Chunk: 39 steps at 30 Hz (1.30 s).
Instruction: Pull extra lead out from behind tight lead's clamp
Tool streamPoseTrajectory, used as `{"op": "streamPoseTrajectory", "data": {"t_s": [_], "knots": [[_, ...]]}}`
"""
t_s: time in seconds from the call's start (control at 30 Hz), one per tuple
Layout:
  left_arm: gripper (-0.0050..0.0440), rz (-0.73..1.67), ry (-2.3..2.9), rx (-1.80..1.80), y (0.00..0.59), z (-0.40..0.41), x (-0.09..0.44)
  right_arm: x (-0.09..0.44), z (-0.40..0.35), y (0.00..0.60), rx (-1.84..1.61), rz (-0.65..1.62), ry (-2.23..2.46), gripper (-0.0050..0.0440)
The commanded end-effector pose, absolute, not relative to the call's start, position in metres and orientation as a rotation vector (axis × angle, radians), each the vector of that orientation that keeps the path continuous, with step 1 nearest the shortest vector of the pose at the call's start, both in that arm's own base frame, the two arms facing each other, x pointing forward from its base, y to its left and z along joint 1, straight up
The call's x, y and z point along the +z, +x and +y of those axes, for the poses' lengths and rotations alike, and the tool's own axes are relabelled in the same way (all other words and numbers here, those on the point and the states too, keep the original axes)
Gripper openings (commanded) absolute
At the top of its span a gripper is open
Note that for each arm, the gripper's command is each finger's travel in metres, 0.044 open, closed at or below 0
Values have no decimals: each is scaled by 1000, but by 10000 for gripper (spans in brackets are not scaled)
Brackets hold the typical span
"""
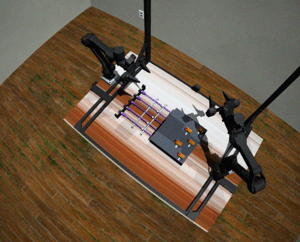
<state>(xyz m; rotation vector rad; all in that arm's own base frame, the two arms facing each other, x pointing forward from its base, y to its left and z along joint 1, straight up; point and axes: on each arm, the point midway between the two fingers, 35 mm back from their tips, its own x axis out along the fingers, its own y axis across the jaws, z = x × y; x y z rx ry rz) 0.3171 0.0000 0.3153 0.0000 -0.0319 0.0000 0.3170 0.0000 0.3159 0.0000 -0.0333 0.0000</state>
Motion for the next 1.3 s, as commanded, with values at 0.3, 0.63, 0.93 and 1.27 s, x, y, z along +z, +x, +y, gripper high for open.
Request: {"op": "streamPoseTrajectory", "data": {"t_s": [0.3, 0.63, 0.93, 1.27], "knots": [[400, -50, 0, 0, 316, 0, 323, 323, 0, 316, 0, -50, 0, 400], [440, -50, 0, 0, 316, 0, 323, 294, 6, 327, 2, 150, -2, 209], [440, -50, 0, 0, 316, 0, 323, 206, 25, 362, 10, 707, -10, 209], [440, -50, 0, 0, 316, 0, 323, 148, 37, 380, 19, 1010, -16, 209]]}}
